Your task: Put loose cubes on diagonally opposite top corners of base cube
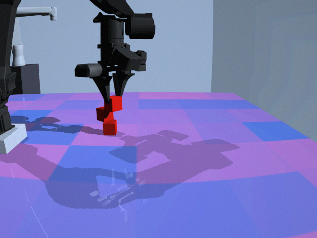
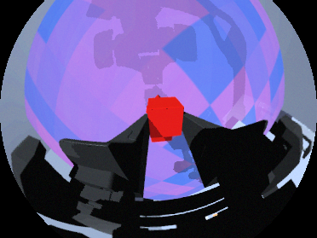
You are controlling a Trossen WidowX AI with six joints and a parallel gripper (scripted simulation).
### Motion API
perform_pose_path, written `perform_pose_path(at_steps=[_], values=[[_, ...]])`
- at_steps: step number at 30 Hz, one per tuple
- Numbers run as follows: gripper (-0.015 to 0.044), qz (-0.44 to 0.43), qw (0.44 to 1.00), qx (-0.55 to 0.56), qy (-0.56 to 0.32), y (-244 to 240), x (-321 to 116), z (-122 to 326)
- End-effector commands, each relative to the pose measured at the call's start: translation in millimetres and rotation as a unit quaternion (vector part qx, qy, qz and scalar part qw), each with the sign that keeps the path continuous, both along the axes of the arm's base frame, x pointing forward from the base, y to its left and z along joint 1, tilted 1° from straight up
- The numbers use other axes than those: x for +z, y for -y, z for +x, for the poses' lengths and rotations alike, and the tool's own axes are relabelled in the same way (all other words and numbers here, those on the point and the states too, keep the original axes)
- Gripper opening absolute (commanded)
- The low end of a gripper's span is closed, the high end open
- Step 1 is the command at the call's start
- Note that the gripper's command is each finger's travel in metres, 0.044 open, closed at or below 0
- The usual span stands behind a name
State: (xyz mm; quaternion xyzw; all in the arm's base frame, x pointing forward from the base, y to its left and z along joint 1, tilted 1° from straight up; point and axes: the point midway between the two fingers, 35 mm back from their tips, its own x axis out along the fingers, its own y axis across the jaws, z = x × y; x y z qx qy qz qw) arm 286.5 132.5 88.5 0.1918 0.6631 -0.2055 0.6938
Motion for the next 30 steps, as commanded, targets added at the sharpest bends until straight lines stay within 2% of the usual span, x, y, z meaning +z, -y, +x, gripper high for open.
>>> perform_pose_path(at_steps=[1, 8, 20, 30], values=[[0.0105, -0.004, 1.000, 0.003, -0.001, 1, -3, 0], [0.0105, -0.003, 1.000, 0.001, -0.002, 1, -5, 0], [0.0105, 0.011, 1.000, -0.019, -0.010, 1, -32, 2], [0.0105, 0.011, 1.000, -0.019, -0.010, 1, -33, 2]])
